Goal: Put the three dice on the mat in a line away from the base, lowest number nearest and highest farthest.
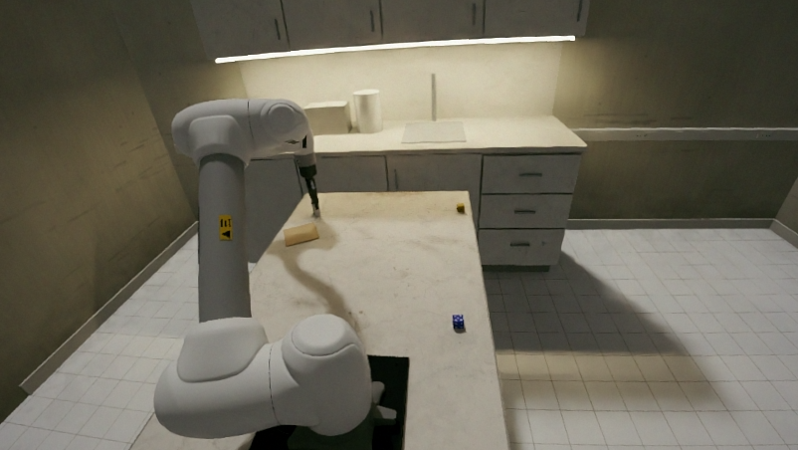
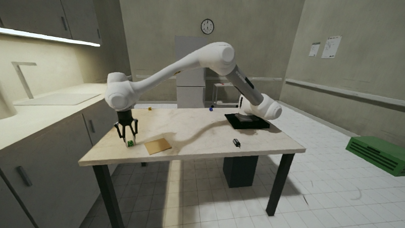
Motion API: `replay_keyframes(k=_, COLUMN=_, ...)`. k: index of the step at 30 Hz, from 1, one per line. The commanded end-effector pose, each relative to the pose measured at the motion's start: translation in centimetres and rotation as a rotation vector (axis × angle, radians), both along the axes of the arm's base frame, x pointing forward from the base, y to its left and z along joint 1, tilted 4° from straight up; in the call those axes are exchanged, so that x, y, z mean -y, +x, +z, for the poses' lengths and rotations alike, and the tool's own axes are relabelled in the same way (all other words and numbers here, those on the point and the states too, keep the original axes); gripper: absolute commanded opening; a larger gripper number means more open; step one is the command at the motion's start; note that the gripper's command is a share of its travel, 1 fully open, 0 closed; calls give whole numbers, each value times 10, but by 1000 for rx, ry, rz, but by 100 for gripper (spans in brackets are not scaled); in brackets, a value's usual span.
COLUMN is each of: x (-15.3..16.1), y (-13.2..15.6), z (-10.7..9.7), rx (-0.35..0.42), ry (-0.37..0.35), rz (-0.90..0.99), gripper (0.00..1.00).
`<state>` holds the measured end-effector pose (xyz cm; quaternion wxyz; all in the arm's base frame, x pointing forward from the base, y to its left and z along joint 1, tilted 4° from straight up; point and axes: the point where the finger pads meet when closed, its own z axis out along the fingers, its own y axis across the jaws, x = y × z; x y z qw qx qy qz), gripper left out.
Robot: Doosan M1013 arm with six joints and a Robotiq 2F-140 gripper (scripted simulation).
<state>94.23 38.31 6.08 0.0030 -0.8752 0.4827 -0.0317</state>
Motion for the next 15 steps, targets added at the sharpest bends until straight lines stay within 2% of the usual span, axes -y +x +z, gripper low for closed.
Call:
replay_keyframes(k=1, x=0, y=0, z=1, rx=2, ry=1, rz=0, gripper=35)
replay_keyframes(k=15, x=0, y=1, z=-3, rx=2, ry=1, rz=0, gripper=35)
